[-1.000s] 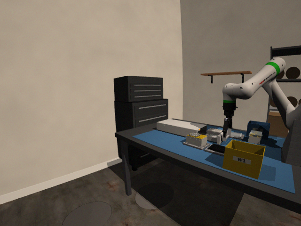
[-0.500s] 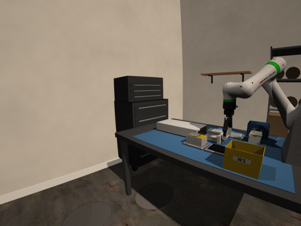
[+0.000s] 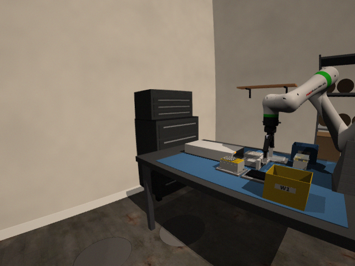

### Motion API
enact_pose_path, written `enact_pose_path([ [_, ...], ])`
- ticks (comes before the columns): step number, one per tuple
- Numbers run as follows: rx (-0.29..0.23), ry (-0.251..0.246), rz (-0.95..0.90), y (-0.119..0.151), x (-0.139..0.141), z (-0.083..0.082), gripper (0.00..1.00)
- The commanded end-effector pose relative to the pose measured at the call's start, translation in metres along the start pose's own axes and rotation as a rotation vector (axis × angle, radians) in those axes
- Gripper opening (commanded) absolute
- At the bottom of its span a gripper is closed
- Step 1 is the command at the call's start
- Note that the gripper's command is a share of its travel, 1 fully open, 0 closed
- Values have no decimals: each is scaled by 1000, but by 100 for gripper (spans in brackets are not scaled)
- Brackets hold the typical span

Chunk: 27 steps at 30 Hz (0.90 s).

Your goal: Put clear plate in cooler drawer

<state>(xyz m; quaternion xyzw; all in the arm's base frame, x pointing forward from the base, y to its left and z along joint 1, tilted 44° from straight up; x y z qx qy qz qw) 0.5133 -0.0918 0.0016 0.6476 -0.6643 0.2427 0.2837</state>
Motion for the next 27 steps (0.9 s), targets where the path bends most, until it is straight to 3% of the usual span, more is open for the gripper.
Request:
enact_pose_path([
  [1, 0, 0, 0, 0, 0, -5, 87],
  [27, 0, 0, 0, 0, 0, -35, 87],
])
Point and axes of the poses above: the point where the finger pads meet when closed, its own z axis out along the fingers, its own x axis across the jaws, y = z × x, the point moved 5 cm from there along -z, back along the fingers, and after that the axes turned 6 degrees about -z, right-handed, at the moved point
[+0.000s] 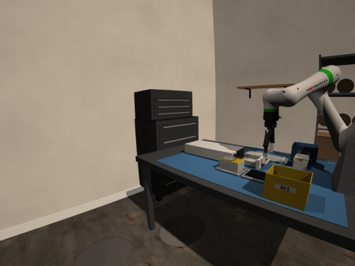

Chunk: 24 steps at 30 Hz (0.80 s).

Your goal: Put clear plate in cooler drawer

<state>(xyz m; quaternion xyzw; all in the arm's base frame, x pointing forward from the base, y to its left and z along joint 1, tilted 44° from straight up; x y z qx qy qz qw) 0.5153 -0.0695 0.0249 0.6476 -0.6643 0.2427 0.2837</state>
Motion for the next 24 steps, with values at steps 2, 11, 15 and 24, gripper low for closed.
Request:
enact_pose_path([
  [2, 0, 0, 0, 0, 0, -5, 87],
  [11, 0, 0, 0, 0, 0, -17, 87],
  [15, 0, 0, 0, 0, 0, -21, 87],
  [24, 0, 0, 0, 0, 0, -32, 87],
])
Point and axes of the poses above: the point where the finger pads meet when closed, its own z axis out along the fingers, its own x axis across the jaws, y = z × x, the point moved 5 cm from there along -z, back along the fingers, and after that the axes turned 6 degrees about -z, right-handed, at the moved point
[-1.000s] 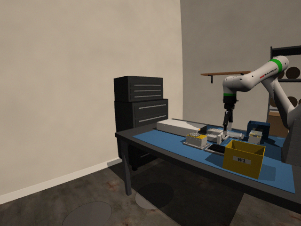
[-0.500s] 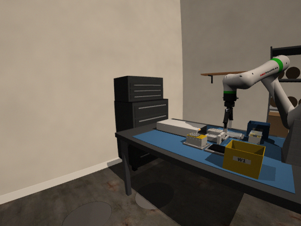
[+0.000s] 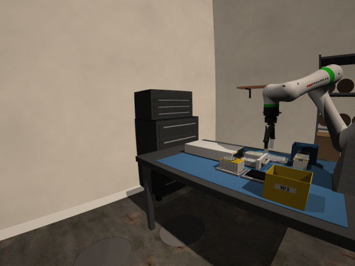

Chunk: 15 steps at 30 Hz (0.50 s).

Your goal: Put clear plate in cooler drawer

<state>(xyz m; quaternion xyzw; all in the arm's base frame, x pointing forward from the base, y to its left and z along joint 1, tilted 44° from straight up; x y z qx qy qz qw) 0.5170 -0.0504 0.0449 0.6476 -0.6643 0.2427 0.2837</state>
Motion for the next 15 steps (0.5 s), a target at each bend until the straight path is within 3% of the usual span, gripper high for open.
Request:
enact_pose_path([
  [1, 0, 0, 0, 0, 0, -5, 87],
  [15, 0, 0, 0, 0, 0, -21, 87],
])
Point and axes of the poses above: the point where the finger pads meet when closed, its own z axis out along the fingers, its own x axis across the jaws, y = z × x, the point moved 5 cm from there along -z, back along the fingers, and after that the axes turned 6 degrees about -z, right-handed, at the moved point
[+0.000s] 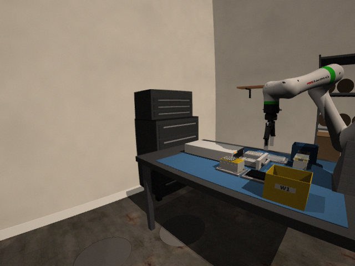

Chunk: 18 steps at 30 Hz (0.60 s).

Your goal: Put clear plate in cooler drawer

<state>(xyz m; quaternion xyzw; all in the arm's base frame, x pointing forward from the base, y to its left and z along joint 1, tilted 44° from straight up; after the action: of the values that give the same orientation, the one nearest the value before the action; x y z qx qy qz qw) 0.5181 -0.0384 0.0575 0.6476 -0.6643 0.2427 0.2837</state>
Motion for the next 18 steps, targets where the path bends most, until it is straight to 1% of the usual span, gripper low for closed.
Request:
enact_pose_path([
  [1, 0, 0, 0, 0, 0, -5, 87],
  [4, 0, 0, 0, 0, 0, -9, 87],
  [14, 0, 0, 0, 0, 0, -9, 87],
  [15, 0, 0, -20, 1, 4, -9, 66],
  [18, 0, 0, -20, 3, 16, -9, 66],
])
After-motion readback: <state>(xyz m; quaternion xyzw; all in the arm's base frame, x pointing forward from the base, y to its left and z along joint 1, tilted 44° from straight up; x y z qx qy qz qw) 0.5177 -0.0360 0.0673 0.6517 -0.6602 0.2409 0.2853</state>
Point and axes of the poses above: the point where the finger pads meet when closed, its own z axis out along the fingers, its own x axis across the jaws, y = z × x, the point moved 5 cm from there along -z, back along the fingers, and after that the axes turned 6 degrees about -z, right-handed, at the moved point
